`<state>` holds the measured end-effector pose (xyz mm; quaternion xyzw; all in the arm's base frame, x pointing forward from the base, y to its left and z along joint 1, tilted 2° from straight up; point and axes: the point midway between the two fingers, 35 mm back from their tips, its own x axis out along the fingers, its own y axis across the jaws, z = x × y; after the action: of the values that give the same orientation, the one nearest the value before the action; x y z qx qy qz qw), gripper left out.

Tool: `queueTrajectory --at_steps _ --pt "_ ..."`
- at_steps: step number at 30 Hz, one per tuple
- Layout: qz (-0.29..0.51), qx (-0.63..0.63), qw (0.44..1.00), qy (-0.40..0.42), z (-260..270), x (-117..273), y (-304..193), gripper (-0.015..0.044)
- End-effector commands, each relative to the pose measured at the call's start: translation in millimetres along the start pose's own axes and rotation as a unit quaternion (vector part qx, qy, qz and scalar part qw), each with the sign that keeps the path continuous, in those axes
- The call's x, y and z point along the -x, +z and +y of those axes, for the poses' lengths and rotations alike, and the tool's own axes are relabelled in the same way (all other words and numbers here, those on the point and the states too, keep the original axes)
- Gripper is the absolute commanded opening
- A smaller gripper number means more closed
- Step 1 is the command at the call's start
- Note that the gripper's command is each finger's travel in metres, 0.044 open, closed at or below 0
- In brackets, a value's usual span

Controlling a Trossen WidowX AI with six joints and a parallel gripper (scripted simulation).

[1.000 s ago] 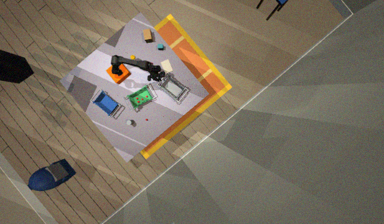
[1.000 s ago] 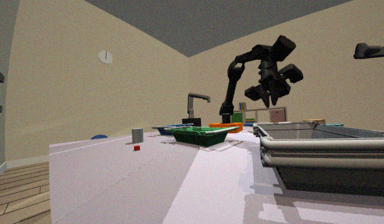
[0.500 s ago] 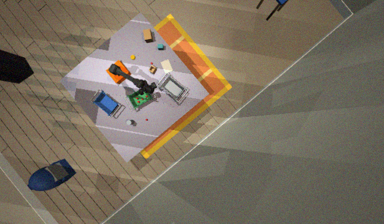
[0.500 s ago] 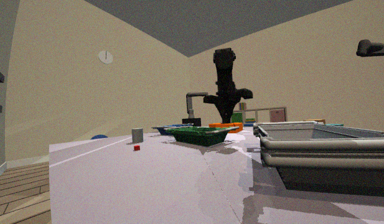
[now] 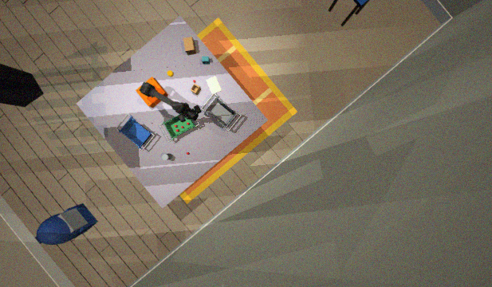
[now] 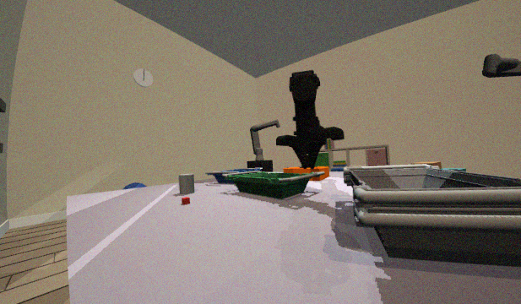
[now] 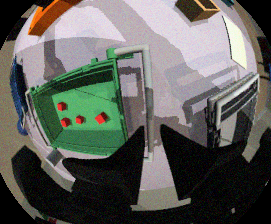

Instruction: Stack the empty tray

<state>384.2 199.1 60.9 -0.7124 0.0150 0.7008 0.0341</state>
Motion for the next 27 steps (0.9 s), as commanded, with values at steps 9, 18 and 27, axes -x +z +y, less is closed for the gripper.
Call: queueTrajectory --at_steps 9,18,27 --pt "-0.005 0.003 1.000 -0.001 0.3 -44.1 2.8 0.0089" --pt "-0.005 0.003 1.000 0.000 14.1 -19.1 2.3 0.0089" --pt "-0.005 0.003 1.000 0.001 36.8 -9.5 1.9 0.0089"
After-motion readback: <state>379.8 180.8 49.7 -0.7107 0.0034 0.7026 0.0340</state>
